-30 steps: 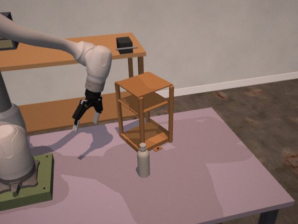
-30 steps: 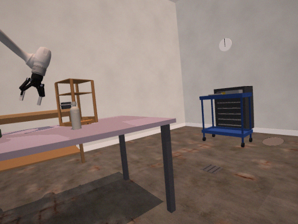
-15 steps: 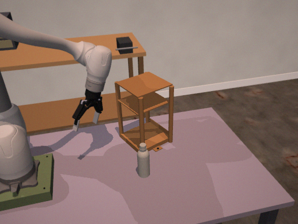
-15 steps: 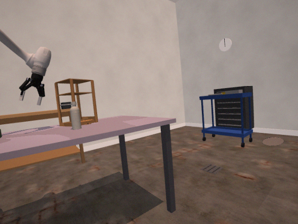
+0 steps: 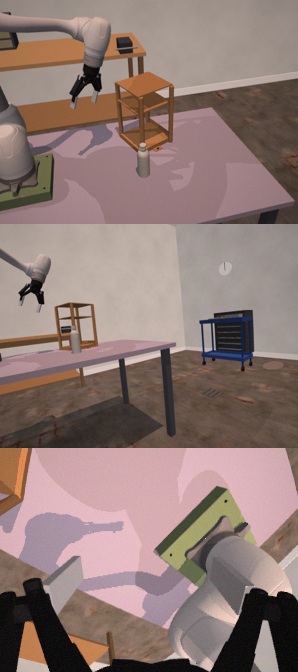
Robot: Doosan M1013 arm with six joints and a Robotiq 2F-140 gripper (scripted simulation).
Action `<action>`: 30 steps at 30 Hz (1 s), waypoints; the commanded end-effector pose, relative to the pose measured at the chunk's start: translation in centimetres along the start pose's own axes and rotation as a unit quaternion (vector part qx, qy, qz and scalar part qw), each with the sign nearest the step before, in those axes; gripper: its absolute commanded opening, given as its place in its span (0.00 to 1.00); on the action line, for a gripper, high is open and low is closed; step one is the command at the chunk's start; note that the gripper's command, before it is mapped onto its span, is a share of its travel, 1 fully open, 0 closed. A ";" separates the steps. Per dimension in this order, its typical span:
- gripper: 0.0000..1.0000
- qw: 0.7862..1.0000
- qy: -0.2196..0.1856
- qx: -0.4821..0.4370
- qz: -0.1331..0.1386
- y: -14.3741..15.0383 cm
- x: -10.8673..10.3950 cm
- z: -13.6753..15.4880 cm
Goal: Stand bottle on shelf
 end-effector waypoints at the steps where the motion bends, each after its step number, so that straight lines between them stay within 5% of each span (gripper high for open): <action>1: 1.00 1.000 0.000 0.000 0.001 1.5 -3.9 0.6; 6: 1.00 1.000 0.000 0.000 0.001 3.0 -6.8 1.2; 11: 1.00 1.000 0.001 0.003 -0.002 2.9 -6.8 0.7; 30: 1.00 0.987 0.025 0.120 -0.108 -4.5 -5.8 -18.7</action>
Point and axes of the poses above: the point where the finger pads meet when closed, its own x axis out along the fingers, its own y axis across the jaws, z = x × y, the point moved 8 cm from there along -x, back along the fingers, and after that the axes turned 14 degrees about x, right-handed, at the moved point
